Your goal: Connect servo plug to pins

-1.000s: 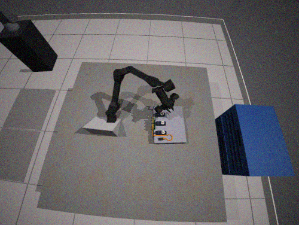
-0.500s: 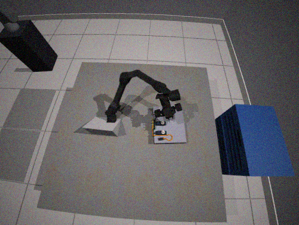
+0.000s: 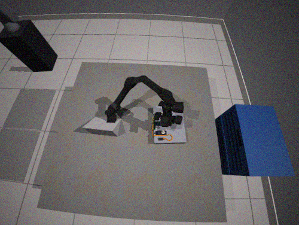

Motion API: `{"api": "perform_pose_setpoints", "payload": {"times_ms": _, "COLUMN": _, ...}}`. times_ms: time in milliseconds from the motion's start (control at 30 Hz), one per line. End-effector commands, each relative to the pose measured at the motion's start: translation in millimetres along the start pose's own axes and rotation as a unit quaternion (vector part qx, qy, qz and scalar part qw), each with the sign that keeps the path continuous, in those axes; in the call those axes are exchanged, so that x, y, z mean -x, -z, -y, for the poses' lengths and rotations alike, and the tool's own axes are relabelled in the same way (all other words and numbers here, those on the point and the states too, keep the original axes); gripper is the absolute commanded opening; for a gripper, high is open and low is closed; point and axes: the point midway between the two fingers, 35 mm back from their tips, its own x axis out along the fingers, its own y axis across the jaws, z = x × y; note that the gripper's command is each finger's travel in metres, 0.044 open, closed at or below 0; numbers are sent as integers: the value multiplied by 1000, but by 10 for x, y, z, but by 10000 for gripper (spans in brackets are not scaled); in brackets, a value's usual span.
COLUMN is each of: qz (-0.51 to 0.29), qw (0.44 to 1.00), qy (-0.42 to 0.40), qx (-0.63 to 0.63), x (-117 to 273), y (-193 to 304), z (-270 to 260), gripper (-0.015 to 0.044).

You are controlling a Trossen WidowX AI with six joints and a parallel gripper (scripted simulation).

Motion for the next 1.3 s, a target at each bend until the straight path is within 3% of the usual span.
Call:
{"api": "perform_pose_setpoints", "payload": {"times_ms": 0, "qz": -9, "qw": 998, "qy": 24, "qx": -62, "x": -73, "y": -123, "z": 1, "gripper": 115}}
{"api": "perform_pose_setpoints", "payload": {"times_ms": 467, "qz": -30, "qw": 954, "qy": 110, "qx": -277, "x": -280, "y": -503, "z": 59, "gripper": 115}}
{"api": "perform_pose_setpoints", "payload": {"times_ms": 967, "qz": -38, "qw": 847, "qy": 199, "qx": -492, "x": -469, "y": -882, "z": 165, "gripper": 115}}
{"api": "perform_pose_setpoints", "payload": {"times_ms": 1267, "qz": -38, "qw": 833, "qy": 207, "qx": -512, "x": -533, "y": -904, "z": 190, "gripper": 115}}
